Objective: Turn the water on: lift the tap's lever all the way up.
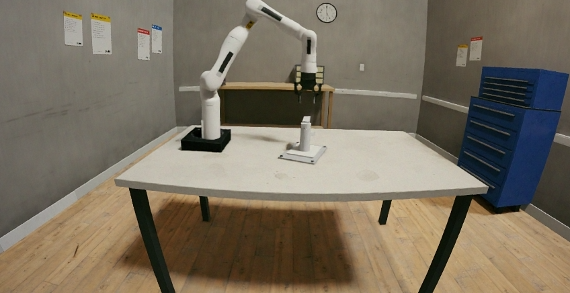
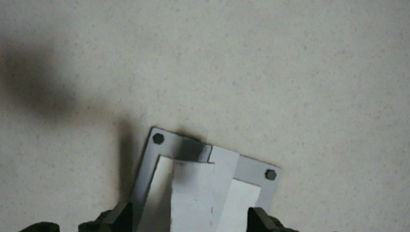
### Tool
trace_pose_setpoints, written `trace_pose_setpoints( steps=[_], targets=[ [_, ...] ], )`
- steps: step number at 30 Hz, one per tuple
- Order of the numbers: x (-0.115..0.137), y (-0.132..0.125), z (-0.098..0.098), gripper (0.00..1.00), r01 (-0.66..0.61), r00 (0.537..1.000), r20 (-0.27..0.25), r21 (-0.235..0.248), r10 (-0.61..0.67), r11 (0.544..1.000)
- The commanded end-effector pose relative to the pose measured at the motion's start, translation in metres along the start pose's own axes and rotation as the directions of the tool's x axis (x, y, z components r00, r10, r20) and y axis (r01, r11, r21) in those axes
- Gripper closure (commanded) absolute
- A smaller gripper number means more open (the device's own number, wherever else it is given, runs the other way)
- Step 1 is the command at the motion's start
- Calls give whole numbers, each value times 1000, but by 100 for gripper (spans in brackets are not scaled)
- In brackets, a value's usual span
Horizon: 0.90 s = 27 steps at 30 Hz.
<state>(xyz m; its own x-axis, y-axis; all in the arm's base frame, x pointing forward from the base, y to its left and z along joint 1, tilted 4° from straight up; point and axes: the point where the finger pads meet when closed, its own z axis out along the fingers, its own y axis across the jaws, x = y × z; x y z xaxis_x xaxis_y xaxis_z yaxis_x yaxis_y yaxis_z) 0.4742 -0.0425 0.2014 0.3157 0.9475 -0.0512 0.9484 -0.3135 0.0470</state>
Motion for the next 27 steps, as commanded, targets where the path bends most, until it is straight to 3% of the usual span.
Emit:
trace_pose_setpoints(
  steps=[1,27],
  targets=[
    [0,0,-1,28,0,1000,-1,-2,0,1000],
    [0,1,14,28,-4,1000,0,-1,4,1000]
  ],
)
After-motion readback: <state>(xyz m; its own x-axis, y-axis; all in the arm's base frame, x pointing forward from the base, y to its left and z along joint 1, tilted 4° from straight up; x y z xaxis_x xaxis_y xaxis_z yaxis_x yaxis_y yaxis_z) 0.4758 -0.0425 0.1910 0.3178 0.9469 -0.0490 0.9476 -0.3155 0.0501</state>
